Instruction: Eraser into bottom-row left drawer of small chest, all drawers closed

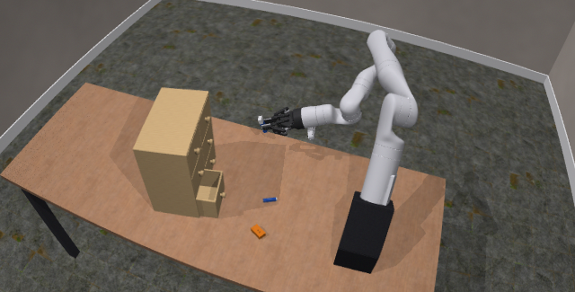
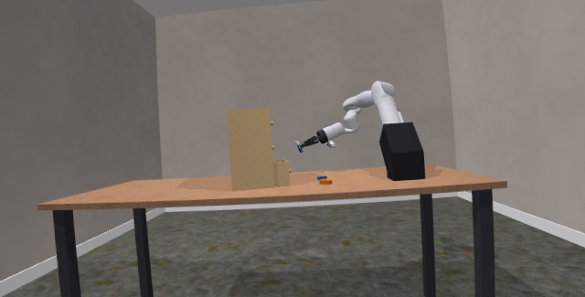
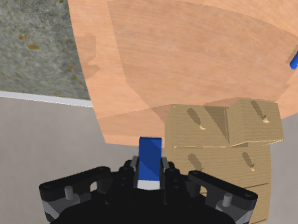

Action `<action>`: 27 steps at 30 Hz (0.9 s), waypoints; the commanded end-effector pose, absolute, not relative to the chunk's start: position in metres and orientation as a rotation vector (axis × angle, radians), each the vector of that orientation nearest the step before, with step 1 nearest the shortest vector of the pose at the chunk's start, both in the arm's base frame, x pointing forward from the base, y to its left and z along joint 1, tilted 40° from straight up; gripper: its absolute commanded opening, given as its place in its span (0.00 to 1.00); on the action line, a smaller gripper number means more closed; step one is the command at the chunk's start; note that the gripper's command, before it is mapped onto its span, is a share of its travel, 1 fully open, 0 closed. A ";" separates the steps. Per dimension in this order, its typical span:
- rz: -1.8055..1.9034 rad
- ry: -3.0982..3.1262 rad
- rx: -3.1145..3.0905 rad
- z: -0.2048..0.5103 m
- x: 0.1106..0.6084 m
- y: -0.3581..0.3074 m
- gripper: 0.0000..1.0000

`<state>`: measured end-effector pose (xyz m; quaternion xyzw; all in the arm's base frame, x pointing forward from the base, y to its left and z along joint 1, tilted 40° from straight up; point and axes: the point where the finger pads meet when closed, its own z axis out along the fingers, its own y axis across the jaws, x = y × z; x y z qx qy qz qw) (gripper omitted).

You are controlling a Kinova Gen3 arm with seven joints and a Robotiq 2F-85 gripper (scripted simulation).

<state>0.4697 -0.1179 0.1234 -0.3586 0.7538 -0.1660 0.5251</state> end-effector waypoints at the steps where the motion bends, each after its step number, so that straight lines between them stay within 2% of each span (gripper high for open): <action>1: -0.398 1.796 -0.854 0.125 0.471 -0.118 0.19; 27: -0.390 1.801 -0.852 0.119 0.471 -0.111 0.19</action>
